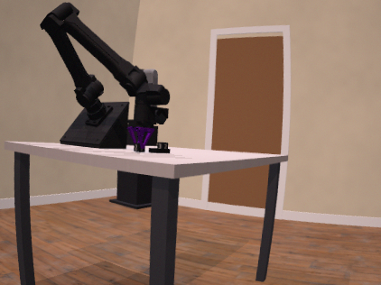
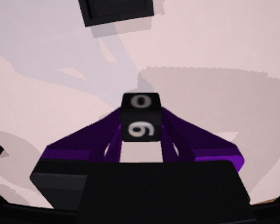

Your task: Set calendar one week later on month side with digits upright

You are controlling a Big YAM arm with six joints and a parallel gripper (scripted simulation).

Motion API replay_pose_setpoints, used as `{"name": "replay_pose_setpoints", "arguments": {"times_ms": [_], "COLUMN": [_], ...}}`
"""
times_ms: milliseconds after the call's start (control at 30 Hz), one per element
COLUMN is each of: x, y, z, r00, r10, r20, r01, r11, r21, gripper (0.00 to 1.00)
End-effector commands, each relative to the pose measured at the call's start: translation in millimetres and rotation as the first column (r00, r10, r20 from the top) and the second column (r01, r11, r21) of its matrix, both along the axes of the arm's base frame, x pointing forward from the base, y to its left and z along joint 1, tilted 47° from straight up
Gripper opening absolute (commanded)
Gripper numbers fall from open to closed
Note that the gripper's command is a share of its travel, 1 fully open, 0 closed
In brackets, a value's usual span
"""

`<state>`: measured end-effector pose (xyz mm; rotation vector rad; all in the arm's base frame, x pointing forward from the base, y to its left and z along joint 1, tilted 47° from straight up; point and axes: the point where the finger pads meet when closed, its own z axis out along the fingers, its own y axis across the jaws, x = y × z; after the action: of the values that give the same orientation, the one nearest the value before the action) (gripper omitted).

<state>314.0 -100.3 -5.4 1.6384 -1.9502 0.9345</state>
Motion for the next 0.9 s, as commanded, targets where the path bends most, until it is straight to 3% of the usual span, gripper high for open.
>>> {"name": "replay_pose_setpoints", "arguments": {"times_ms": [0,867], "x": [0.9,0.5], "y": [4.1,7.7], "z": [-1.0,-3.3], "r00": [1.000,0.999], "r10": [0.023,0.035], "r20": [0.001,-0.008], "r01": [-0.023,-0.035], "r11": [1.000,0.999], "r21": [0.003,0.002], "gripper": [0.25,0.25]}}
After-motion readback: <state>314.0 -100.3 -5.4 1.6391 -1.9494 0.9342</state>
